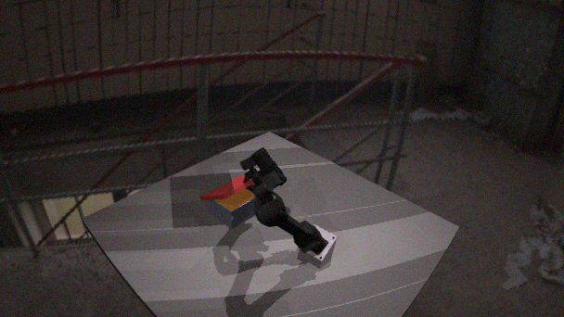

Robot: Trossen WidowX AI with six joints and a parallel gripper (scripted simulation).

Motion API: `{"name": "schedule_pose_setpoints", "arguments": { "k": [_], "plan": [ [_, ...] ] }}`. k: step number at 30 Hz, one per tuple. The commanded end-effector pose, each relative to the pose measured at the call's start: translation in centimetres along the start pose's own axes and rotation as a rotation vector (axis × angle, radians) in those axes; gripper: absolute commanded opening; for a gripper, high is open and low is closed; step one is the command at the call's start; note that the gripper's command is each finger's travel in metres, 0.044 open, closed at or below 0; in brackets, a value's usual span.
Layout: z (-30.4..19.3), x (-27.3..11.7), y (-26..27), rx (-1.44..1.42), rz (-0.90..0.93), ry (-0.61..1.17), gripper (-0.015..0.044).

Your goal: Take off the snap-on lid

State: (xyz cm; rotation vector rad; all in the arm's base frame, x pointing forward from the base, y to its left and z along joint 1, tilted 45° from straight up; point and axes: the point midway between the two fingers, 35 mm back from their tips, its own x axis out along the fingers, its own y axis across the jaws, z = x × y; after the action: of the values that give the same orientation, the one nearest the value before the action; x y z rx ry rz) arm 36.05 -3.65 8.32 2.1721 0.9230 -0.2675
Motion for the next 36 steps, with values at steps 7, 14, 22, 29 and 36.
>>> {"name": "schedule_pose_setpoints", "arguments": {
  "k": [7, 14, 22, 29, 36],
  "plan": [
    [0.0, -0.1, 2.0, -0.006, 0.004, 0.002, 0.0000],
    [0.0, -0.1, 3.2, -0.006, 0.004, 0.002, 0.0000],
    [0.0, -0.6, 4.1, -0.006, 0.004, 0.002, 0.0000],
    [0.0, -1.2, 4.8, -0.006, 0.004, 0.001, 0.0000],
    [0.0, -1.8, 5.5, -0.007, 0.004, 0.001, 0.0000]
  ]
}}
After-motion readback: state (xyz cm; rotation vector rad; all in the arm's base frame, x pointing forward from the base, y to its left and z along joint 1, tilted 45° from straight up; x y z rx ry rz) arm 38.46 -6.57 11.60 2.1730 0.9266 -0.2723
